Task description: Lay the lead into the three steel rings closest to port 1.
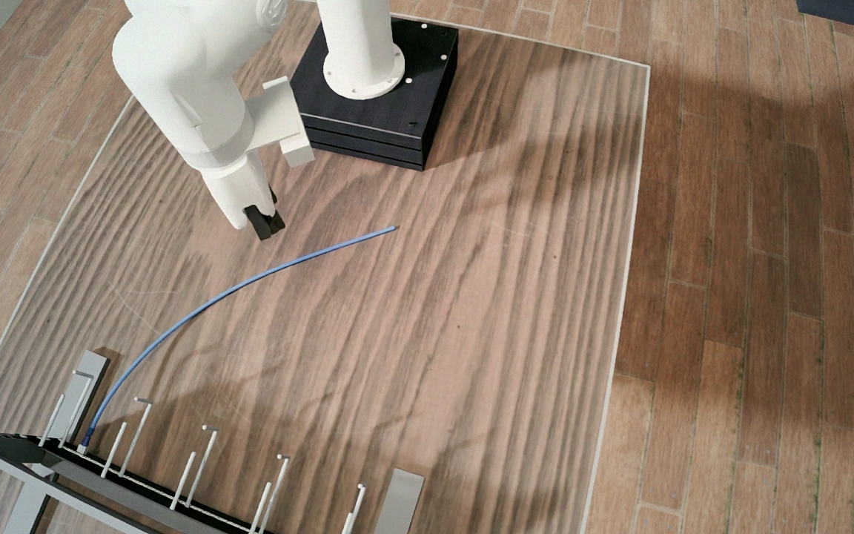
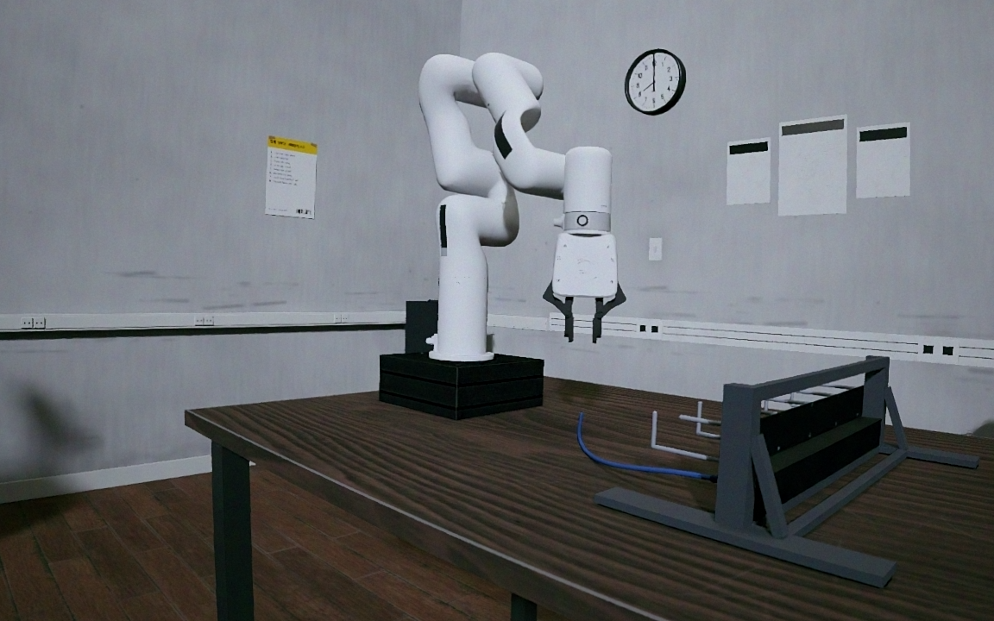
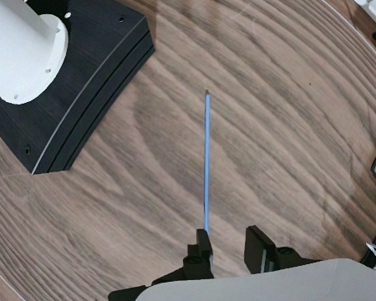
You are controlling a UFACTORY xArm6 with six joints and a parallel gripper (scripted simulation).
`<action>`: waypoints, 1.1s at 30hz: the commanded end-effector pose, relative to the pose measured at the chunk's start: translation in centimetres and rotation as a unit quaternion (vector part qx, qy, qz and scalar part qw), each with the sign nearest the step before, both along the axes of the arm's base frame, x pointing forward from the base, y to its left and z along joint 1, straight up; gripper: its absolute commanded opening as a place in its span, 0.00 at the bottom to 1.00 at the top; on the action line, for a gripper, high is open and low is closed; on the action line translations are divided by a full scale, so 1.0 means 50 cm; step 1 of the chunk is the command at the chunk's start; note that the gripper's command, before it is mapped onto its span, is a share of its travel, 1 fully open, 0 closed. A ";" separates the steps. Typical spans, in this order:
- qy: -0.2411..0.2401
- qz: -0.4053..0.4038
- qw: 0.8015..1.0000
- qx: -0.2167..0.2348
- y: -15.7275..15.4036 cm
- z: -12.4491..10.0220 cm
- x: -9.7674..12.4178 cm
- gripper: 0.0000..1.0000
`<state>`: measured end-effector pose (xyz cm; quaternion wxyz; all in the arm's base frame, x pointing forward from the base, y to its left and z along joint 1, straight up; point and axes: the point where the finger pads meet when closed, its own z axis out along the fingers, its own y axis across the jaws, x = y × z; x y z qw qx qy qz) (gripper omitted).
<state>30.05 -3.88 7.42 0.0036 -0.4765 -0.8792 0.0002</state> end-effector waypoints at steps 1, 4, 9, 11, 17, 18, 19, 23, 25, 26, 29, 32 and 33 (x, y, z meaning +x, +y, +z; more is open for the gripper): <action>-0.002 0.000 1.000 0.000 0.000 -0.003 0.002 0.33; -0.002 0.000 1.000 0.000 0.000 -0.005 0.002 0.33; -0.002 0.000 1.000 0.000 0.000 -0.023 0.002 0.33; -0.002 0.000 1.000 0.000 0.000 -0.033 0.002 0.33; -0.002 0.000 1.000 0.000 0.000 -0.073 0.002 0.33; -0.002 0.000 1.000 0.000 -0.001 -0.081 0.002 0.33; -0.002 0.000 1.000 0.000 -0.001 -0.089 0.002 0.33; -0.002 0.000 1.000 0.000 -0.001 -0.106 0.002 0.33; -0.002 0.000 1.000 0.000 -0.001 -0.124 0.002 0.33; -0.002 0.000 1.000 0.000 -0.001 -0.133 0.002 0.33; -0.002 0.000 1.000 0.000 -0.001 -0.158 0.002 0.33; -0.002 0.000 1.000 0.000 -0.001 -0.183 0.002 0.33; -0.002 0.000 1.000 0.000 -0.001 -0.191 0.002 0.33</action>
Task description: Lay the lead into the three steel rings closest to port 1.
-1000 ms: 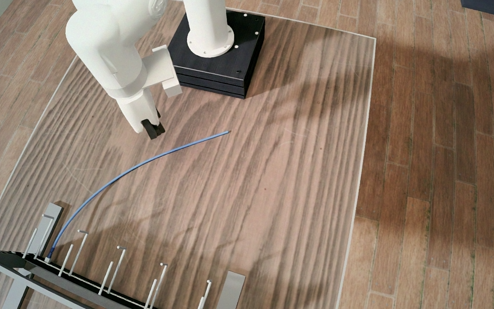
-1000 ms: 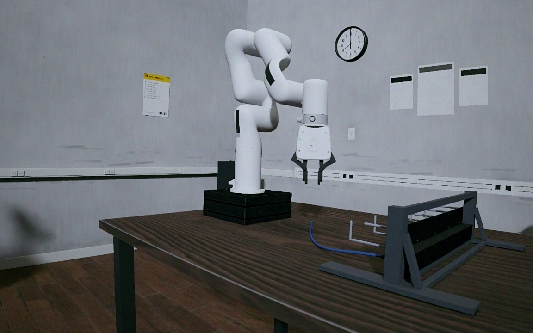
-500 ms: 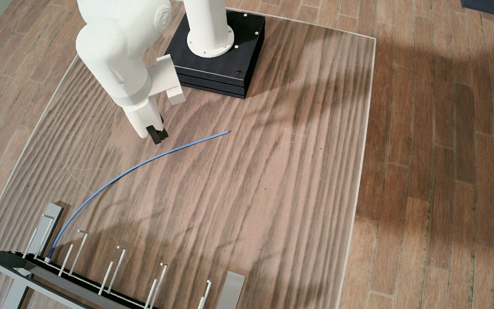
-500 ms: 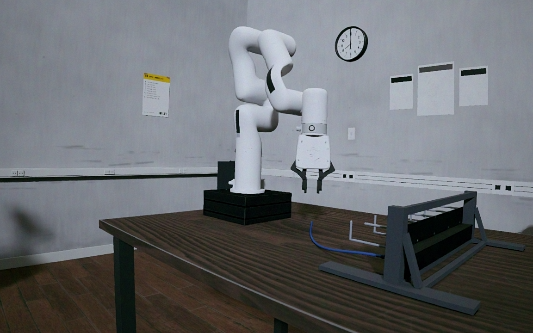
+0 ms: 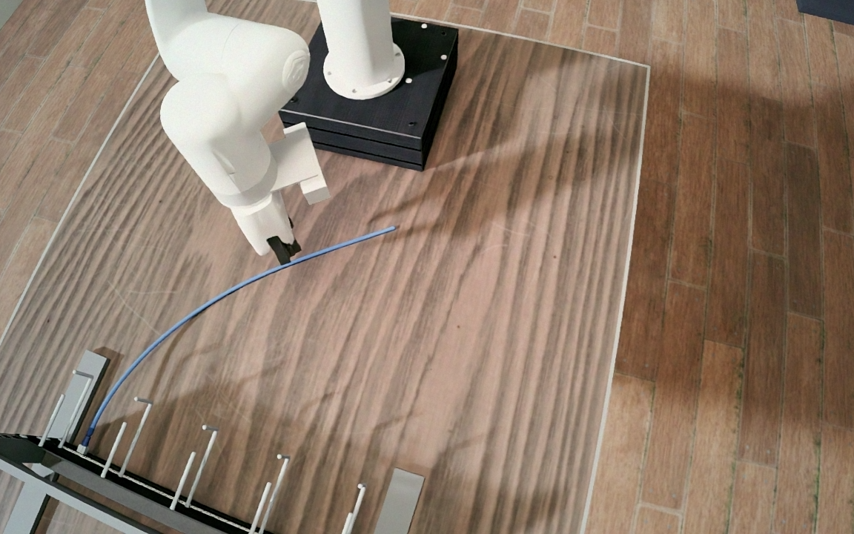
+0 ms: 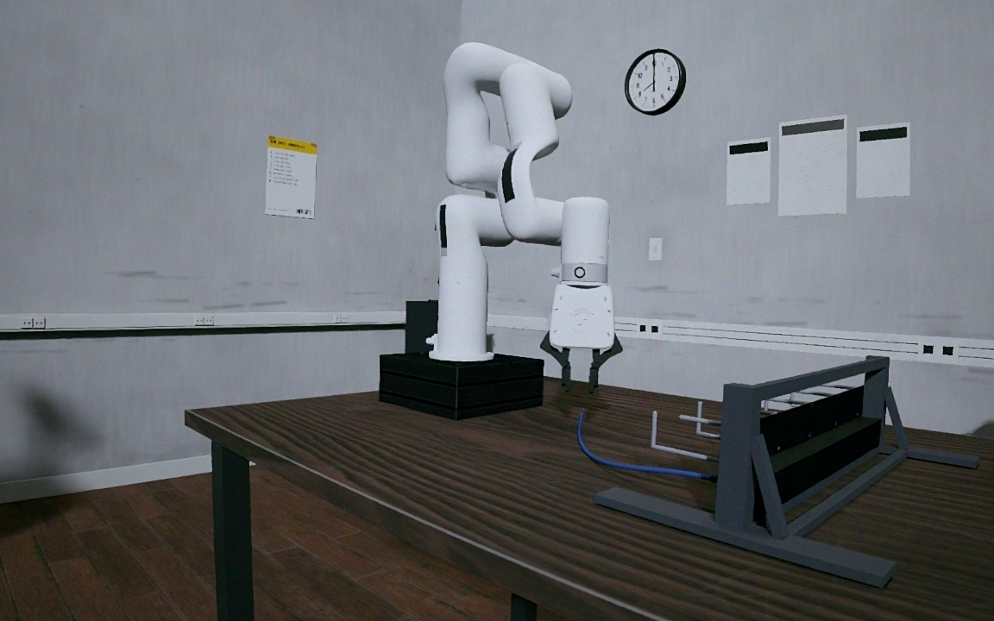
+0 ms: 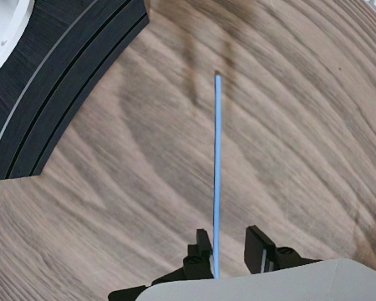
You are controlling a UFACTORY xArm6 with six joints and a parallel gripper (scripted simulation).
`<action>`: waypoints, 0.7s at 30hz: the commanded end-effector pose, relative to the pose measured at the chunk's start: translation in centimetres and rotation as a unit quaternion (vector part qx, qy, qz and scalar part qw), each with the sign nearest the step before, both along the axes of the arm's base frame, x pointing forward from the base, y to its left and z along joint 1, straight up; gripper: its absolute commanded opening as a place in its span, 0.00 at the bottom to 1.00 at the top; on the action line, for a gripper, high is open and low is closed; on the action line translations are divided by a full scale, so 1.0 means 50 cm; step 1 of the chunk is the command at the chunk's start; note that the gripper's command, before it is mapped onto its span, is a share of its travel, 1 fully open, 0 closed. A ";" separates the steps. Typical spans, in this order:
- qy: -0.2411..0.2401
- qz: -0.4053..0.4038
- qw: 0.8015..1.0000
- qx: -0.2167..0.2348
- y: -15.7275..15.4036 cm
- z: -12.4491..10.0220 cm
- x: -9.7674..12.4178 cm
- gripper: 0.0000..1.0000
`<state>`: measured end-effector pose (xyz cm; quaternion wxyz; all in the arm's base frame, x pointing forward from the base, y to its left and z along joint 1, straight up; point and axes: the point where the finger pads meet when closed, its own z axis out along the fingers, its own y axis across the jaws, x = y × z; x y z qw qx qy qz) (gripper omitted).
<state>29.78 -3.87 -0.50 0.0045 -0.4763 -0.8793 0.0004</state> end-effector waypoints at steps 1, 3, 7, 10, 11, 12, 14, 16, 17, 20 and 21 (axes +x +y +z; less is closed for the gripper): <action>-0.003 0.000 1.000 0.000 -0.001 -0.040 0.007 0.33; -0.003 0.000 1.000 0.000 -0.001 -0.054 0.007 0.33; -0.003 0.000 1.000 0.000 -0.001 -0.067 0.007 0.33; -0.003 0.000 1.000 0.000 -0.001 -0.084 0.007 0.33; -0.003 0.000 1.000 0.000 -0.001 -0.088 0.007 0.33; -0.003 0.000 1.000 0.000 -0.001 -0.093 0.007 0.33; -0.003 0.000 1.000 0.000 -0.001 -0.100 0.007 0.33; -0.003 0.000 1.000 0.000 -0.001 -0.106 0.007 0.33; -0.003 0.000 1.000 0.000 -0.001 -0.108 0.007 0.33; -0.003 0.000 1.000 0.000 -0.001 -0.113 0.007 0.33; -0.003 0.000 1.000 0.000 -0.001 -0.113 0.007 0.33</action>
